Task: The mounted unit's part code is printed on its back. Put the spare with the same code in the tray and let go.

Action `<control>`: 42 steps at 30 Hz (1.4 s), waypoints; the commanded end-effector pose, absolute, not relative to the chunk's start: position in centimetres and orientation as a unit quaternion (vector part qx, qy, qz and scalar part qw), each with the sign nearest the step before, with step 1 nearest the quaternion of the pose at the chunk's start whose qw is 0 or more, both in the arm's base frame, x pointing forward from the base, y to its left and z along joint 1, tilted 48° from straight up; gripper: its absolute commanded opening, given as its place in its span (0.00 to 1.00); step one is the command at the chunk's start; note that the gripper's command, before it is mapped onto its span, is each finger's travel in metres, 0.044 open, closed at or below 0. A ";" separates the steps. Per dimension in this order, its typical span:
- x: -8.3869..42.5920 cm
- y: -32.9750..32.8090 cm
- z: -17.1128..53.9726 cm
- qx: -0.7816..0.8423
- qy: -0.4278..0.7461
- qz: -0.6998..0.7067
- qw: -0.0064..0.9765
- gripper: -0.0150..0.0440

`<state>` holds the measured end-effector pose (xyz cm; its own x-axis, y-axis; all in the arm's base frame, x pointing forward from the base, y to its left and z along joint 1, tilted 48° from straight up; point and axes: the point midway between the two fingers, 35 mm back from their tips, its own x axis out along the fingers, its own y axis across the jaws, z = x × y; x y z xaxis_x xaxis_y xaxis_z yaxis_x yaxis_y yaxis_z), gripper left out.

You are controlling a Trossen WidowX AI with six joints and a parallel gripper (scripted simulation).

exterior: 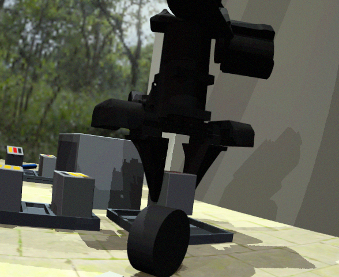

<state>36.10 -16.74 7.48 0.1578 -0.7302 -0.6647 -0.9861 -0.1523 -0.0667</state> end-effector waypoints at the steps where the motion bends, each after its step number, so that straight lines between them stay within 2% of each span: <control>1: 36.1 -17.0 7.0 -0.717 0.597 0.254 0.254 0.25; 9: 36.0 -17.5 6.6 -0.718 0.597 0.253 0.253 0.25; 26: 36.0 -17.4 7.0 -0.717 0.599 0.250 0.254 1.00; 34: 34.4 -9.6 13.7 -0.717 0.597 0.255 0.255 1.00; 42: 34.3 -9.4 13.9 -0.717 0.597 0.255 0.255 1.00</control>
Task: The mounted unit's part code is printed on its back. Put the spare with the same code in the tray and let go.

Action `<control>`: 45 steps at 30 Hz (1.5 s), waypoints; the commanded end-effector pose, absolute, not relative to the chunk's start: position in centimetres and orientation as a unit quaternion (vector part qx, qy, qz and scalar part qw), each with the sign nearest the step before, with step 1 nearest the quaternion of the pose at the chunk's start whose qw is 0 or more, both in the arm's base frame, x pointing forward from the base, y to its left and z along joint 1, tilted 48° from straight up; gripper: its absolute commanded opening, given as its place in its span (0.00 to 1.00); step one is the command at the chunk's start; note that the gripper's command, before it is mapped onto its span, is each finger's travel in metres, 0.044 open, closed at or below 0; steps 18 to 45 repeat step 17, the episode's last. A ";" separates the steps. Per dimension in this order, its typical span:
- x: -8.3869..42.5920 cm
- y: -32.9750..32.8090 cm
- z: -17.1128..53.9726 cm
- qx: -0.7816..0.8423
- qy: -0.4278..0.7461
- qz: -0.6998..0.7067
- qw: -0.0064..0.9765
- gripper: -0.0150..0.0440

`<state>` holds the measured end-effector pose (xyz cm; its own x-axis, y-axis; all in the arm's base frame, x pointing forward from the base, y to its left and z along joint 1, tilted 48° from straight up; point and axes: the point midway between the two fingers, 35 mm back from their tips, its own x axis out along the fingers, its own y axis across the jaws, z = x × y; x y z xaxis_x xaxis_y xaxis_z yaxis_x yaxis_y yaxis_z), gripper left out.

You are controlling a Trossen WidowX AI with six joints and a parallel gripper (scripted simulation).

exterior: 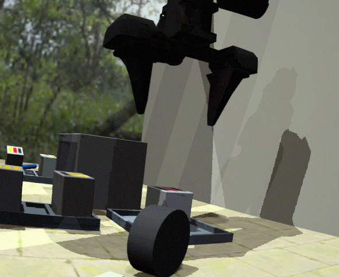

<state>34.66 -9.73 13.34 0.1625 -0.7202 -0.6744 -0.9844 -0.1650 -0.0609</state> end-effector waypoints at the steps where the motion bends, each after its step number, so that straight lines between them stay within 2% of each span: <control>1: 34.3 -9.4 13.9 -0.717 0.597 0.255 0.255 1.00; 45: 34.5 -9.7 13.4 -0.716 0.595 0.260 0.255 1.00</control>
